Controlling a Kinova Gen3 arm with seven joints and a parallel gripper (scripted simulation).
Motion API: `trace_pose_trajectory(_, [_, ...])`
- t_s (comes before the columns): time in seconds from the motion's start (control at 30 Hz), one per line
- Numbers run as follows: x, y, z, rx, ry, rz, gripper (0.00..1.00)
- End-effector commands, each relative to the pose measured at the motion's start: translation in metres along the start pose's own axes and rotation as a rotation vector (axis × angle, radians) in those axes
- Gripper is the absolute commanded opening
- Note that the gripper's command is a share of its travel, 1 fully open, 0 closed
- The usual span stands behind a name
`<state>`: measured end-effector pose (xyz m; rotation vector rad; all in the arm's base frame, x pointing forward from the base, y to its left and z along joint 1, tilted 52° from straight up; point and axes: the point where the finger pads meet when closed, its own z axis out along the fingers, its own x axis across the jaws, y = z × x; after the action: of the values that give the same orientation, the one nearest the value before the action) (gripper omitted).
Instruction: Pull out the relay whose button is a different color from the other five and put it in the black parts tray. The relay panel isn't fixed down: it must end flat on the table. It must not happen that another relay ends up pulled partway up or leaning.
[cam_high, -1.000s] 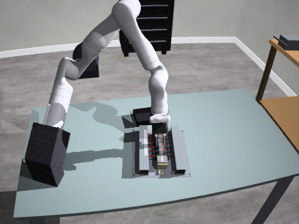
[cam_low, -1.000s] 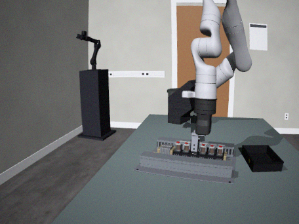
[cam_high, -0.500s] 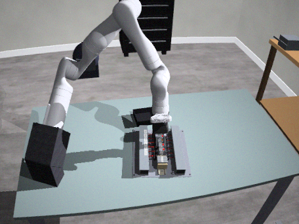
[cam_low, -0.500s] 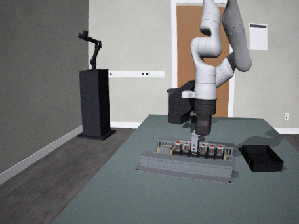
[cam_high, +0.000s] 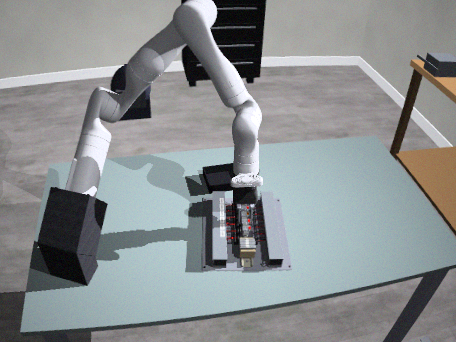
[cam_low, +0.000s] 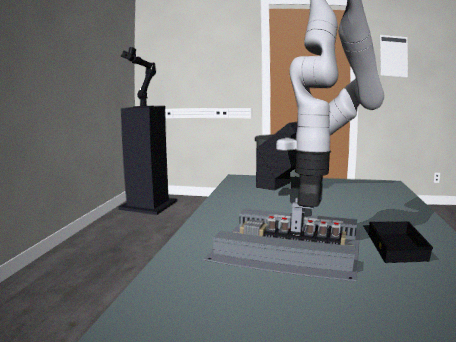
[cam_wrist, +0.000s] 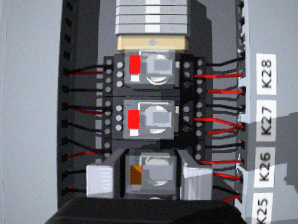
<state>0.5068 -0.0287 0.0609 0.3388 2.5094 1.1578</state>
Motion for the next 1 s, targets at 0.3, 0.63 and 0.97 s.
trace_pose_trajectory(0.3, [-0.0012,-0.0004,-0.0008,0.001,0.018,0.0,0.0])
trace_pose_trajectory(0.63, [-0.0018,-0.0004,-0.0009,0.001,0.038,0.0,0.0])
trace_pose_trajectory(0.97, [-0.0021,-0.0004,-0.0009,0.001,0.047,0.0,0.0])
